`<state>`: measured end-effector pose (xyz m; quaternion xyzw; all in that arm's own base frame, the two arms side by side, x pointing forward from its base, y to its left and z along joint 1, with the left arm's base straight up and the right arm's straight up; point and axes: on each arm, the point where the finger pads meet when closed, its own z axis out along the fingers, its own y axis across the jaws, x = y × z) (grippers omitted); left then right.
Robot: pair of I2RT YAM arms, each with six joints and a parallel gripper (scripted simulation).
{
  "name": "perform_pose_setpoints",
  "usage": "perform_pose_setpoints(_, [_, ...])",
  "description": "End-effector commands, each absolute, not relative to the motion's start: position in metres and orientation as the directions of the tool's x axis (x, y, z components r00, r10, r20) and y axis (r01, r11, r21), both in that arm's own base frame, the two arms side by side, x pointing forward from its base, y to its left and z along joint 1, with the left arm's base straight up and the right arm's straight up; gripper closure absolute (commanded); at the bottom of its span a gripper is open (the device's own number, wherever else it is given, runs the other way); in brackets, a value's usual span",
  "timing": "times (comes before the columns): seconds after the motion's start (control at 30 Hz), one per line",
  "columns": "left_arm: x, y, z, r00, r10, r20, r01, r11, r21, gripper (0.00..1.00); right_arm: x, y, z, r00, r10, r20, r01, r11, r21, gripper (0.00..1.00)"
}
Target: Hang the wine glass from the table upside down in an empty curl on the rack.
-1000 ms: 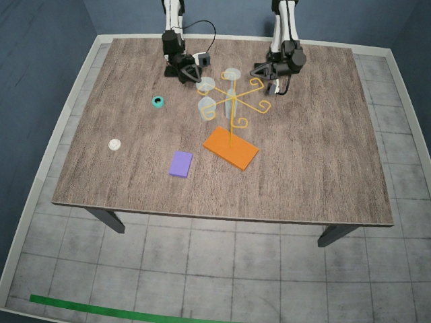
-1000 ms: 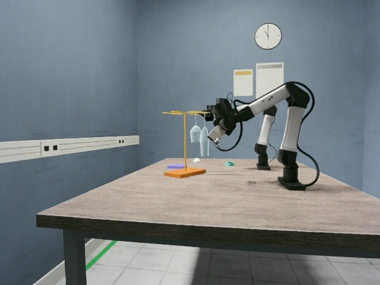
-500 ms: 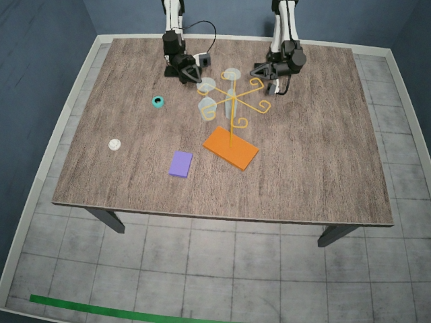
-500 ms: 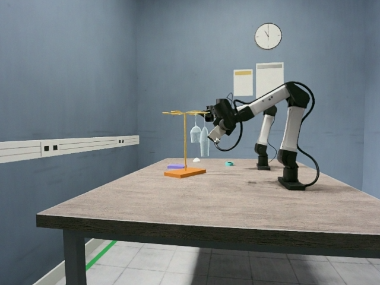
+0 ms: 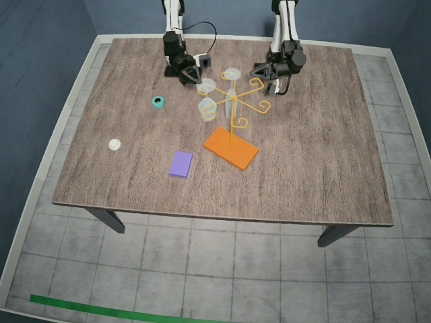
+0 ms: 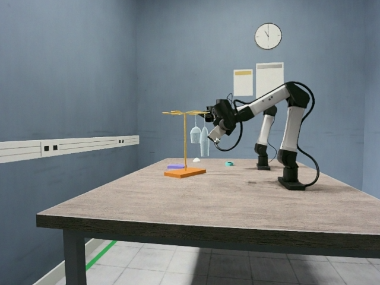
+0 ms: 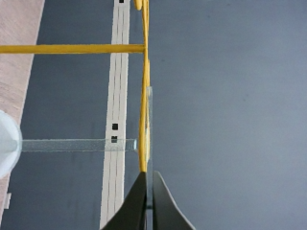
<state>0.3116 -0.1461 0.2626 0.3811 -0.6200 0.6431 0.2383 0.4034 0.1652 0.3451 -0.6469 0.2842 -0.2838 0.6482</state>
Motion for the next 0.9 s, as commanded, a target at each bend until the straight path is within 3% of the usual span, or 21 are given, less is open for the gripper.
perform_pose_setpoints(0.0, [0.3116, -0.1462, 0.2604, -0.596, -0.17, 0.785, -0.779, -0.117, -0.617, 0.82, 0.4009, 0.1628, 0.3584, 0.67, -0.742, 0.015, 0.045, 0.02, -0.999, 1.0])
perform_pose_setpoints(0.07, [0.3116, -0.1462, 0.2604, -0.596, -0.17, 0.785, -0.779, -0.117, -0.617, 0.82, 0.4009, 0.1628, 0.3584, 0.67, -0.742, 0.015, 0.045, 0.02, -0.999, 1.0])
perform_pose_setpoints(0.1, [0.3116, -0.1462, 0.2604, -0.596, -0.17, 0.785, -0.779, -0.117, -0.617, 0.82, 0.4008, 0.1628, 0.3584, 0.67, -0.742, 0.015, 0.045, 0.02, -0.999, 0.66])
perform_pose_setpoints(0.87, [0.3116, -0.1462, 0.2604, -0.596, -0.17, 0.785, -0.779, -0.117, -0.617, 0.82, 0.4008, 0.1631, 0.3552, 0.671, -0.741, 0.009, 0.031, 0.017, -0.999, 0.66])
